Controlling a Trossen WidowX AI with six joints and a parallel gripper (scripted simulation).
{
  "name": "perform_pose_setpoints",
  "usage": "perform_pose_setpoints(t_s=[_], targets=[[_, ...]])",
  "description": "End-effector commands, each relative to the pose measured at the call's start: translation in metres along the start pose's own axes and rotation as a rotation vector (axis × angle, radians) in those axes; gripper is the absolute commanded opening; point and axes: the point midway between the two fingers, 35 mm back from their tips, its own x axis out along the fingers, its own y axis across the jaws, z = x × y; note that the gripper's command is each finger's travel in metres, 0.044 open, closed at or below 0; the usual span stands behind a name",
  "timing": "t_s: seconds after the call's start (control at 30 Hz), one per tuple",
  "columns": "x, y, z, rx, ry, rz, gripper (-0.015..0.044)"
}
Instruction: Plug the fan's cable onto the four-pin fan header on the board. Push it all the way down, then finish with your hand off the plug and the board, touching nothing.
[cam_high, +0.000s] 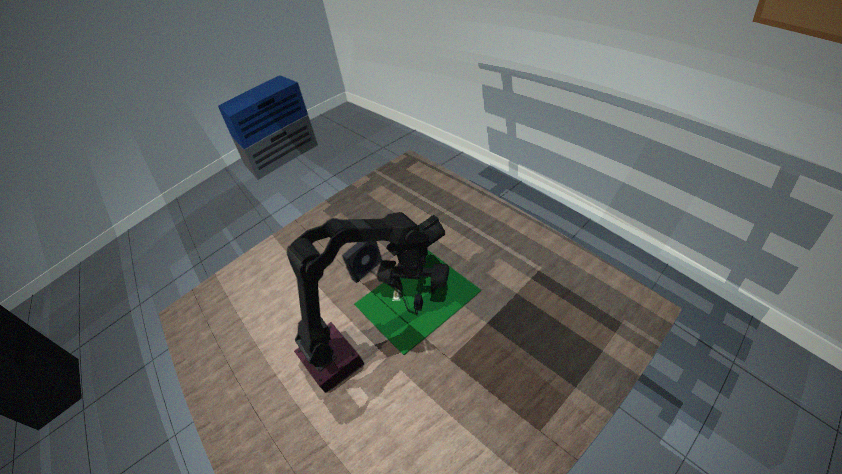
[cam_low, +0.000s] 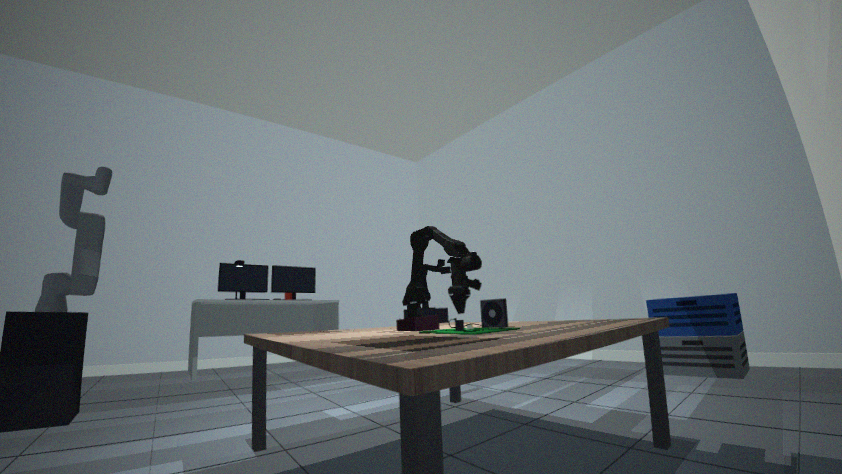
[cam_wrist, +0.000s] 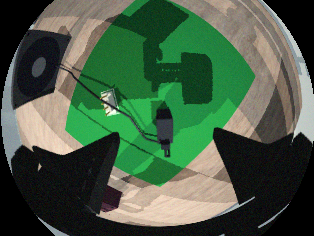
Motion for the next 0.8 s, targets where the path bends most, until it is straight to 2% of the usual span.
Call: perform_pose_setpoints(t_s=[0.0, 0.77], targets=[[0.008, 0.001, -0.002, -0.004, 0.008, 0.002, 0.044], [0.046, 0.001, -0.002, -0.004, 0.008, 0.002, 0.044]])
